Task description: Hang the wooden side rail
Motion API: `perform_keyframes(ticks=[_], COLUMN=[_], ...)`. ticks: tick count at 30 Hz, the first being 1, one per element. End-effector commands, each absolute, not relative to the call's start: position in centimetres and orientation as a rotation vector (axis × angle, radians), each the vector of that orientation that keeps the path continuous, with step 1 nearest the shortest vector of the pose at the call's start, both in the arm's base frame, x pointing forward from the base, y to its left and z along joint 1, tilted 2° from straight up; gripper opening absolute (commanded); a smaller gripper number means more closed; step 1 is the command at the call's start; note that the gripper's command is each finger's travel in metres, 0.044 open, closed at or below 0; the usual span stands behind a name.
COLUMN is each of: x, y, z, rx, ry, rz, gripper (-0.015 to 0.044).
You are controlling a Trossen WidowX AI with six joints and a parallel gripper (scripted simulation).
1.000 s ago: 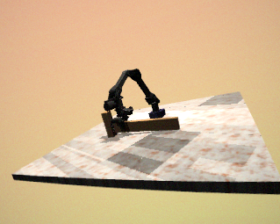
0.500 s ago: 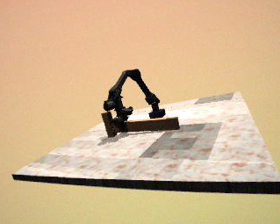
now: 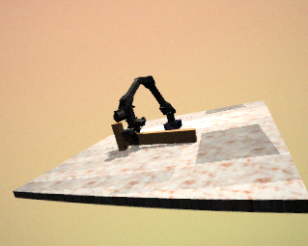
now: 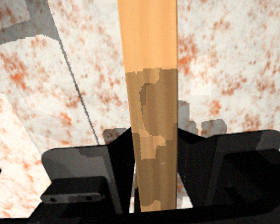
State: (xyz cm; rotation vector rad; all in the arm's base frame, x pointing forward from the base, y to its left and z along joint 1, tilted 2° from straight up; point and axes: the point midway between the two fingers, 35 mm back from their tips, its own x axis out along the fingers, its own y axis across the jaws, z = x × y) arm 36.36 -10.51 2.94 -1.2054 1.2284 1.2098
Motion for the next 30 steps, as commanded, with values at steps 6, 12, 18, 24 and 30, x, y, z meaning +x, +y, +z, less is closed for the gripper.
perform_keyframes(ticks=[6,12,18,24,30], x=[36.50,36.45,36.38,36.31,36.35], y=[-10.75,-10.82,-10.89,-10.95,-11.00], z=[3.14,3.07,3.00,2.98,3.03], rx=[-1.215,-1.215,-1.215,-1.215,-1.215], ry=[1.224,1.224,1.224,1.224,1.224], rz=[1.204,1.204,1.204,1.204,1.204], gripper=[0.0000,0.0000,0.0000,0.0000,0.0000])
